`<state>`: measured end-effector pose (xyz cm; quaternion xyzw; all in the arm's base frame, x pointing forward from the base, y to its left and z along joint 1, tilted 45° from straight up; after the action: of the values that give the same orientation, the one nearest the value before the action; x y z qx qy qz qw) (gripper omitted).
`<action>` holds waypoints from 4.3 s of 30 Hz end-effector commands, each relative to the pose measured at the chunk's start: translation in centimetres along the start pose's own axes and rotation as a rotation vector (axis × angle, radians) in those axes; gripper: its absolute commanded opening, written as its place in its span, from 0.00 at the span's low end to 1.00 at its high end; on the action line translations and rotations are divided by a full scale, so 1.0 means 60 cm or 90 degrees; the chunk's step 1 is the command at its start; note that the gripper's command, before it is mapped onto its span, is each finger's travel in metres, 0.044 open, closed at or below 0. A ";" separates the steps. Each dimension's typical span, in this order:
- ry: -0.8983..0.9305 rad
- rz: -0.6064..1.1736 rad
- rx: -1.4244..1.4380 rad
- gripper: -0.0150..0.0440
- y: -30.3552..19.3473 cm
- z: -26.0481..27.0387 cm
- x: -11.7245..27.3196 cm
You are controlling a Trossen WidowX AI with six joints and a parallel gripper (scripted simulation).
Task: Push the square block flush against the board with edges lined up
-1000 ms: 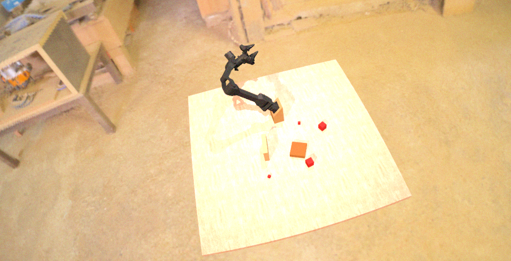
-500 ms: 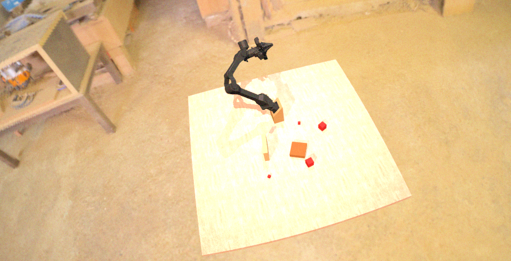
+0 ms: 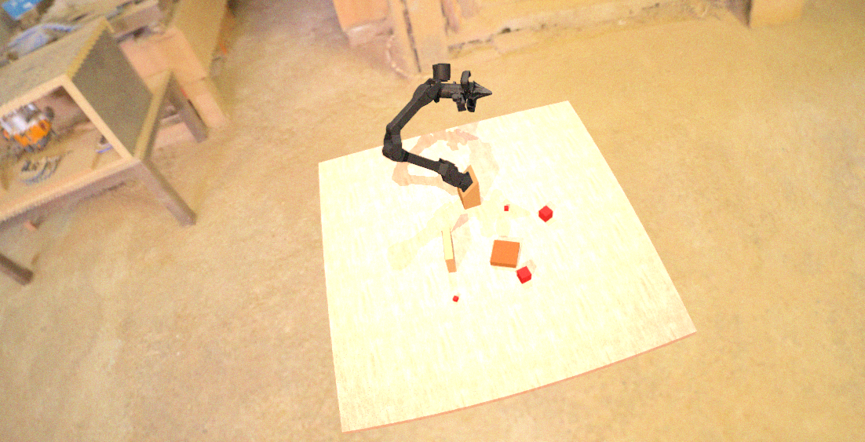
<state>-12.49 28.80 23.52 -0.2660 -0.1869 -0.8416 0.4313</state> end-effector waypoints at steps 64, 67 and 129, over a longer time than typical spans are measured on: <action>-0.689 -0.777 -0.492 0.25 0.824 -0.174 0.050; -0.689 -0.777 -0.492 0.25 0.824 -0.174 0.050; -0.688 -0.774 -0.495 0.25 0.811 -0.180 -0.011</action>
<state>24.95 -3.45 18.07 -0.6117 -0.1770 -0.6844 -0.3549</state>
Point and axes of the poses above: the point midway between the two fingers, 35 mm back from their tips, its own x axis back along the fingers, its own z axis across the jaws, y = z × x, the point moved 10 cm from there along x, back along the fingers, and after that the axes turned 5 degrees about -x, right-handed, at the moved point
